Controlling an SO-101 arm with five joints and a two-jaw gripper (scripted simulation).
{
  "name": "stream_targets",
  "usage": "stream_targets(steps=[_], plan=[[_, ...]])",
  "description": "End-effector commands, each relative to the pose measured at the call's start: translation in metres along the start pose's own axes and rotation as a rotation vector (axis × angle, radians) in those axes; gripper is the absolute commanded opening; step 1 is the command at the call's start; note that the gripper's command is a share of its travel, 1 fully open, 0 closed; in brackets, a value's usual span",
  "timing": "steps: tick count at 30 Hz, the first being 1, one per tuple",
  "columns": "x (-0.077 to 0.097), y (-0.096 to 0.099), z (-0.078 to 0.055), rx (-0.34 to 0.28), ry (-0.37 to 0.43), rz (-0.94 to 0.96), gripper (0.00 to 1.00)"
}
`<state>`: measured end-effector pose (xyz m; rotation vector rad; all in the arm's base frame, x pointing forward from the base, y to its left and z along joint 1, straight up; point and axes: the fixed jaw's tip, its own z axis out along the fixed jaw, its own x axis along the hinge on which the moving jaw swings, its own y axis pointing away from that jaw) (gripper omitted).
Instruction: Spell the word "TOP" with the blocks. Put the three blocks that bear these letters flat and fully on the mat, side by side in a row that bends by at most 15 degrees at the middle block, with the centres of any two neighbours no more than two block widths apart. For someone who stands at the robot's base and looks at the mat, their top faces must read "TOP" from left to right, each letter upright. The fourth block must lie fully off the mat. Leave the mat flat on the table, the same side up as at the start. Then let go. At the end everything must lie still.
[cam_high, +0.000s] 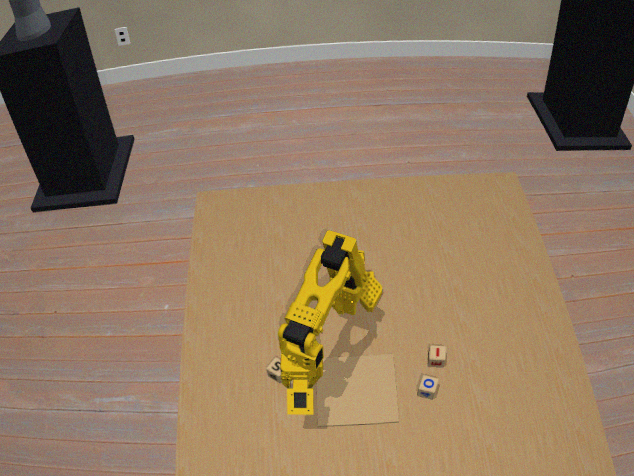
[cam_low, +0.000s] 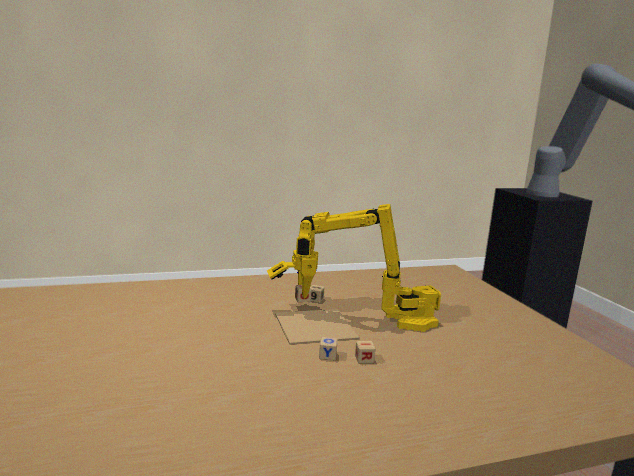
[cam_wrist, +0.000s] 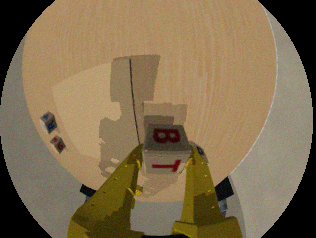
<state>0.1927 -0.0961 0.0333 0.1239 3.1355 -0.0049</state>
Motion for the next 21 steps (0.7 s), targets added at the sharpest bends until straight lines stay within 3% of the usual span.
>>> stream_targets(steps=[1,21], plan=[[-0.0117,-0.0063,-0.0150,0.041,-0.096,0.011,0.00],[-0.0124,-0.0066,-0.0068,0.041,-0.096,0.011,0.00]])
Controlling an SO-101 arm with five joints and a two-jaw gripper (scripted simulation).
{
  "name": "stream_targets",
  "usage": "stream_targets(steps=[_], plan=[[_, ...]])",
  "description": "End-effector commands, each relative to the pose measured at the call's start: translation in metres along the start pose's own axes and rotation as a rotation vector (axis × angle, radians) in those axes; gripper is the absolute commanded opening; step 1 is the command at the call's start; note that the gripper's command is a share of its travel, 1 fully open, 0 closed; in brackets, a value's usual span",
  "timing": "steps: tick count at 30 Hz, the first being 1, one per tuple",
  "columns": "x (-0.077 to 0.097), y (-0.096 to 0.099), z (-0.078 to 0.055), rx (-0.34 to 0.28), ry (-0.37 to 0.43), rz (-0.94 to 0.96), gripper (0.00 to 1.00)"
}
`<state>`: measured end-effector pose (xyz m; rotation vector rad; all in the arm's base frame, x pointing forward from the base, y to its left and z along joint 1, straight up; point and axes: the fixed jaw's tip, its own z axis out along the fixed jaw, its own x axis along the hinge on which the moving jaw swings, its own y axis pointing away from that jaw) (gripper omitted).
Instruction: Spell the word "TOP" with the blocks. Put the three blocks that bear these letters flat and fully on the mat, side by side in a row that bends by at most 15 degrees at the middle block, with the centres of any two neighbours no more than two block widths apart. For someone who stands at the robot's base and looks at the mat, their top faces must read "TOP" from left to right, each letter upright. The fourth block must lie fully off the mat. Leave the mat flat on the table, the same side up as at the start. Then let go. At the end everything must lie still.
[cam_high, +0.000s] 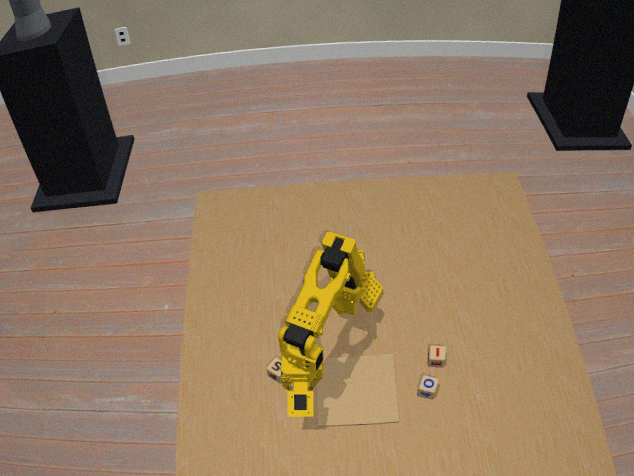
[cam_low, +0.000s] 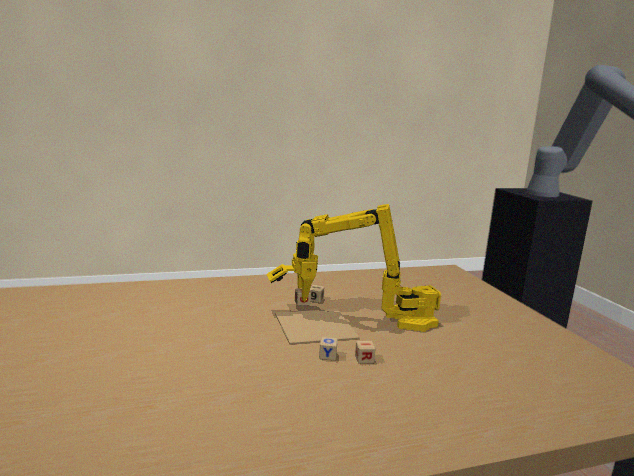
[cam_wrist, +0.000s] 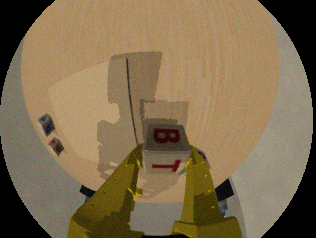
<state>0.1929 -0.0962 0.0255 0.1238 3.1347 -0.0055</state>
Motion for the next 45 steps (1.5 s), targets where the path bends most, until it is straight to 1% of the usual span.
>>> stream_targets(steps=[1,27,30,37,45], plan=[[-0.0122,-0.0065,-0.0139,0.041,-0.096,0.011,0.00],[-0.0127,-0.0067,-0.0081,0.041,-0.096,0.011,0.00],[-0.0127,-0.0067,-0.0081,0.041,-0.096,0.011,0.04],[-0.0127,-0.0067,-0.0081,0.041,-0.096,0.011,0.16],[-0.0127,-0.0067,-0.0081,0.041,-0.096,0.011,0.17]])
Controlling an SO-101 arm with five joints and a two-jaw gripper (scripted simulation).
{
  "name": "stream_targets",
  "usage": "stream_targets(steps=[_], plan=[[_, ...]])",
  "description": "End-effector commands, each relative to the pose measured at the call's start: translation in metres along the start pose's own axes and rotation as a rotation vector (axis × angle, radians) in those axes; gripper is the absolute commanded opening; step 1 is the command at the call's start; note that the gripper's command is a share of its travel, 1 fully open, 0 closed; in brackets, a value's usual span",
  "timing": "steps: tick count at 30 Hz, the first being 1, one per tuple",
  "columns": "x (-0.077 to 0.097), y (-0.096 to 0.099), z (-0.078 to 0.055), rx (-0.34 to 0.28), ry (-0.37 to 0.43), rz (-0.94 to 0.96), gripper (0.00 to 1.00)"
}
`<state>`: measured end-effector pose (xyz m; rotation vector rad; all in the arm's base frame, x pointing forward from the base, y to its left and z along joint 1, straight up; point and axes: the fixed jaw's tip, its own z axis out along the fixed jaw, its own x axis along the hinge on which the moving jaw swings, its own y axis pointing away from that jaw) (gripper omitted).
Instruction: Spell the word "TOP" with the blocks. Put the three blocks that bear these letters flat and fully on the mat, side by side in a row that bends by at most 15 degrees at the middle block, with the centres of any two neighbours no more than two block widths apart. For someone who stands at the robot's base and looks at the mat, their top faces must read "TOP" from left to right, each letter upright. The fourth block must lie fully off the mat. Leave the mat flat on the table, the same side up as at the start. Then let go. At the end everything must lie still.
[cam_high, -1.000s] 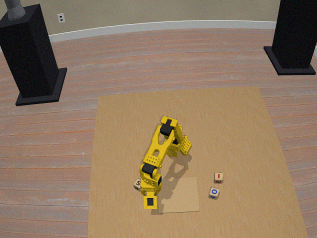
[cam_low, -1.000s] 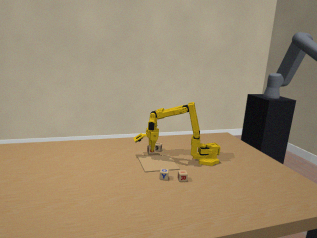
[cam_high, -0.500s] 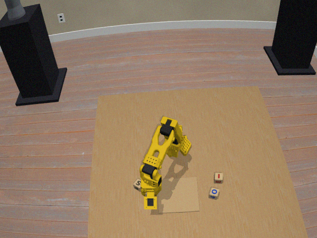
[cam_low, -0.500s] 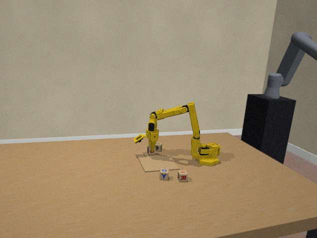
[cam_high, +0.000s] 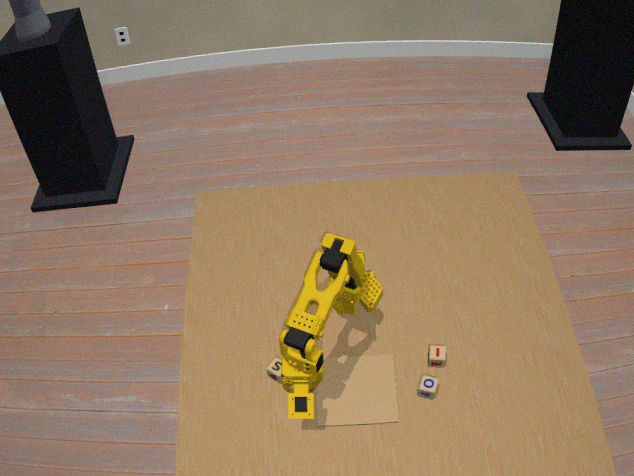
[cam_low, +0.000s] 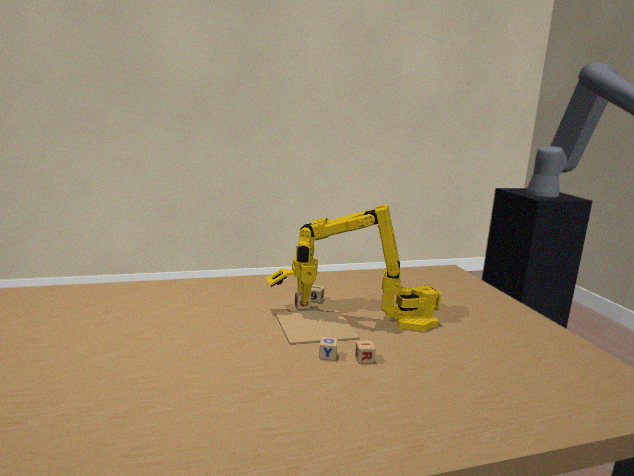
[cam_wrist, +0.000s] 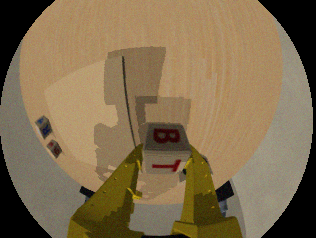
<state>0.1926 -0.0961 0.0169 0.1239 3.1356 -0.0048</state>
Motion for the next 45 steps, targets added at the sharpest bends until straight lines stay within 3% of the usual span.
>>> stream_targets(steps=[1,22,34,39,45], plan=[[-0.013,-0.007,-0.017,0.041,-0.097,0.011,0.18],[-0.013,-0.007,-0.017,0.041,-0.097,0.011,0.34],[-0.013,-0.007,-0.017,0.041,-0.097,0.011,0.36],[-0.014,-0.007,-0.024,0.041,-0.097,0.011,0.36],[-0.013,-0.007,-0.043,0.041,-0.097,0.011,0.36]])
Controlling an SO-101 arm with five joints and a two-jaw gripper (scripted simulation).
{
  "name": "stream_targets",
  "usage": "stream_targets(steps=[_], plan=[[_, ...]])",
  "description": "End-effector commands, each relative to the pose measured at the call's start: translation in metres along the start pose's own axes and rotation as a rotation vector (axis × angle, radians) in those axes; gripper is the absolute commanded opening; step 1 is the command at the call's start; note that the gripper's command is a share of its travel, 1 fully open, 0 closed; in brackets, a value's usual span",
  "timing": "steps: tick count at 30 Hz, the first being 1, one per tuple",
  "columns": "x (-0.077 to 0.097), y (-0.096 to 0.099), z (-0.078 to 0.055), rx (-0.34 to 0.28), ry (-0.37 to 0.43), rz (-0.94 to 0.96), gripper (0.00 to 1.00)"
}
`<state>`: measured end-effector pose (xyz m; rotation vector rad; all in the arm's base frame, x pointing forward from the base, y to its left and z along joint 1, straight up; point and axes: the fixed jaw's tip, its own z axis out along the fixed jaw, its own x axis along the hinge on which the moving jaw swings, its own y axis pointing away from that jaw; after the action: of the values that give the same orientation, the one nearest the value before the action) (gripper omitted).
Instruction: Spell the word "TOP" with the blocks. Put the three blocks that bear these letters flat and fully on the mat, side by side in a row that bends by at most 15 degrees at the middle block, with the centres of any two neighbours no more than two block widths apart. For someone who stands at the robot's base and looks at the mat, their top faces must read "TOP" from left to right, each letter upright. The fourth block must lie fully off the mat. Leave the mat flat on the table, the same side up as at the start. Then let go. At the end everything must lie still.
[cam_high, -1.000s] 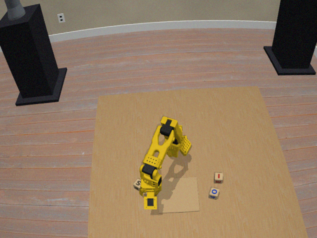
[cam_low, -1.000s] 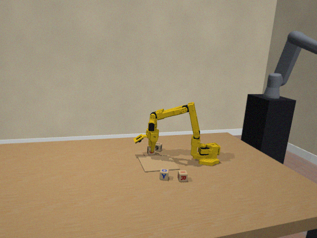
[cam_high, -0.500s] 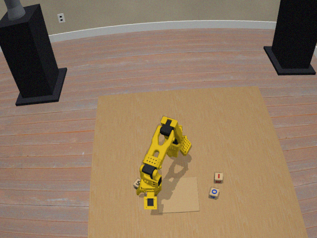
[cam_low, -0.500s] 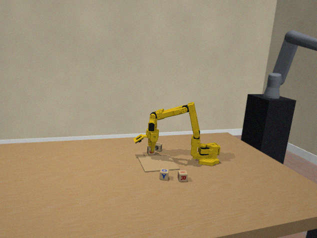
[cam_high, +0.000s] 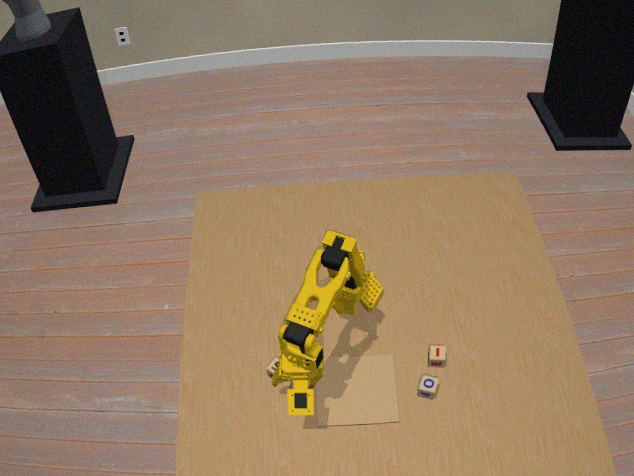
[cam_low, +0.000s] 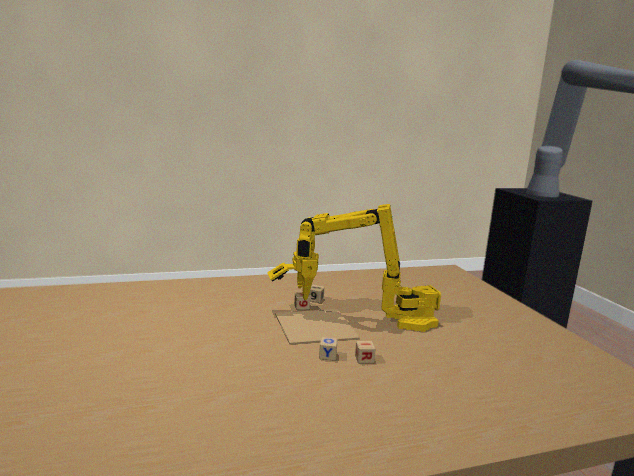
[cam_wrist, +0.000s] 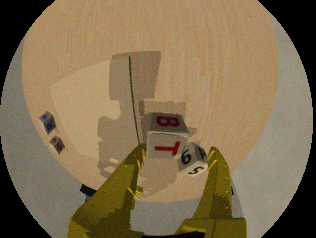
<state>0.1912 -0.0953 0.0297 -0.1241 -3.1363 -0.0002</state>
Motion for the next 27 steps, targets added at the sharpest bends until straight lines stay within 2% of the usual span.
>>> stream_targets(steps=[1,3,9,13,27], plan=[[-0.014,-0.007,-0.034,0.044,-0.104,0.011,0.36],[-0.014,-0.007,-0.034,0.044,-0.104,0.011,0.36],[-0.011,-0.006,-0.054,0.045,-0.104,0.011,0.36],[-0.009,-0.005,-0.062,0.045,-0.104,0.011,0.36],[-0.009,-0.005,-0.064,0.045,-0.104,0.011,0.36]])
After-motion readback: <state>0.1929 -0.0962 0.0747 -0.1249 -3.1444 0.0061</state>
